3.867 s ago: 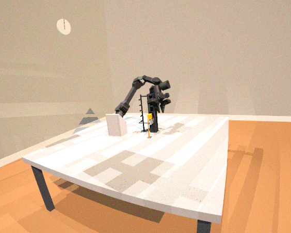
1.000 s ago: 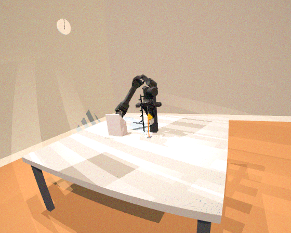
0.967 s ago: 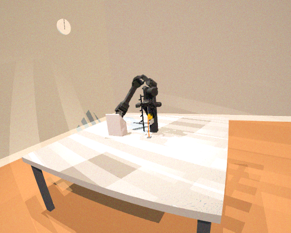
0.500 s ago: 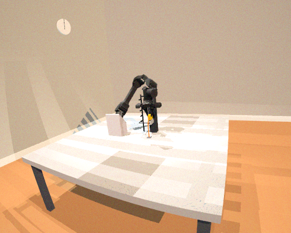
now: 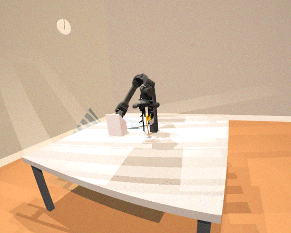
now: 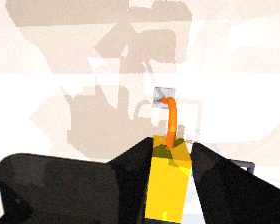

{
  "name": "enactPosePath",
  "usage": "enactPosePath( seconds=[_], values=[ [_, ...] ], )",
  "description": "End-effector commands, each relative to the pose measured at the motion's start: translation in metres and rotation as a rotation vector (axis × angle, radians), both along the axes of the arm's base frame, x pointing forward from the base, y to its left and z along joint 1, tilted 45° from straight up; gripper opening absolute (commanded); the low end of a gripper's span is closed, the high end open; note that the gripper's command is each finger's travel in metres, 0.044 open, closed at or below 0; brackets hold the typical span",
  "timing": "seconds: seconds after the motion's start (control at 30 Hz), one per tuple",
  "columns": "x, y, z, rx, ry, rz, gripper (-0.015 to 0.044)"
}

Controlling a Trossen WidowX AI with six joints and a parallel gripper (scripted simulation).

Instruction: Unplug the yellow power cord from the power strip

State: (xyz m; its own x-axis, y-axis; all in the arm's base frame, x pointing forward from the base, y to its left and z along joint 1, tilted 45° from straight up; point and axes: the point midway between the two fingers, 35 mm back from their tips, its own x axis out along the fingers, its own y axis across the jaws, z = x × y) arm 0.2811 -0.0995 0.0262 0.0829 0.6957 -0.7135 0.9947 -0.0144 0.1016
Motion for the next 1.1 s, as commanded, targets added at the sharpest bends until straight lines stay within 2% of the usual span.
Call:
enactPosePath(
  seconds=[0.0, 0.33, 0.47, 0.63, 1.07],
  values=[
    [0.0, 0.001, 0.001, 0.0, 0.002, 0.006, 0.0079],
    [0.0, 0.001, 0.001, 0.0, 0.002, 0.006, 0.0341],
    [0.002, -0.017, -0.01, -0.002, 0.001, 0.006, 0.044],
    [0.003, -0.051, -0.032, -0.004, 0.001, 0.006, 0.044],
    [0.003, -0.051, -0.032, -0.004, 0.001, 0.006, 0.044]
  ],
)
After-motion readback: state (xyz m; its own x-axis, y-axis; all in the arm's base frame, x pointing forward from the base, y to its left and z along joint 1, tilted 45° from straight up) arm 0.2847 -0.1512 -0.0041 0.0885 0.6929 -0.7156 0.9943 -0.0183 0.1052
